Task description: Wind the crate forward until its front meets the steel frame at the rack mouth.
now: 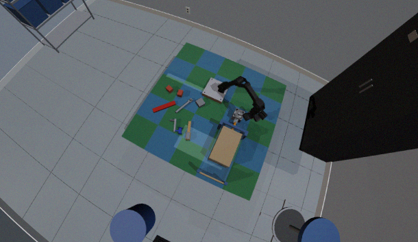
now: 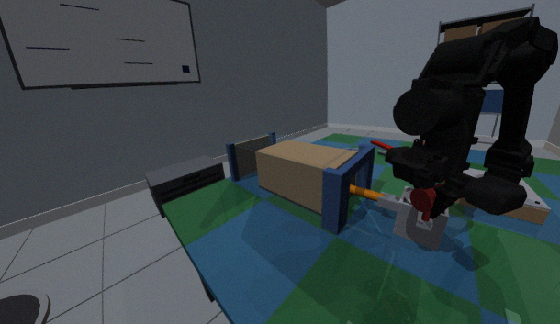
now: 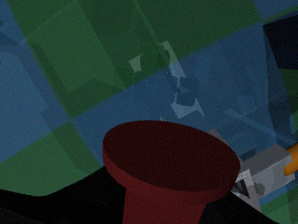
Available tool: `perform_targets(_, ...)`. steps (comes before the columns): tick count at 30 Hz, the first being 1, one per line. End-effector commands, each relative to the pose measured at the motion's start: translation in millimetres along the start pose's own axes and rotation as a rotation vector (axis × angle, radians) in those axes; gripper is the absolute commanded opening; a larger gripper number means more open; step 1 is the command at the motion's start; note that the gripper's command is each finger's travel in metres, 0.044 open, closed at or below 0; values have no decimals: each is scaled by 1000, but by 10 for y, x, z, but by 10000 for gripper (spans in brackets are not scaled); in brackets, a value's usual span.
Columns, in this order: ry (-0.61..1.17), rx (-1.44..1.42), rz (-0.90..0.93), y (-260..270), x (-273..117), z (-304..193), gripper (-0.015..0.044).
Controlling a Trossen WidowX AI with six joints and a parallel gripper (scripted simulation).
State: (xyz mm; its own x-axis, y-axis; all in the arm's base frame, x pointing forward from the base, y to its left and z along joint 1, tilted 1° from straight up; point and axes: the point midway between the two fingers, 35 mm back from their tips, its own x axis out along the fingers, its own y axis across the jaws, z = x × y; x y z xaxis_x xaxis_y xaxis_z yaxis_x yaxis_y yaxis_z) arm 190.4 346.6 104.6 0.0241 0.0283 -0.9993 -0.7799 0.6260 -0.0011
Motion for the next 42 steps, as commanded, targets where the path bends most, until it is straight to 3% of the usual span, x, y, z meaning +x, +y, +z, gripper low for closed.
perform_targets(1, 28, -13, 15, 125, 7, -132, 0)
perform_targets(42, 31, -13, 17, 348, -4, -624, 0)
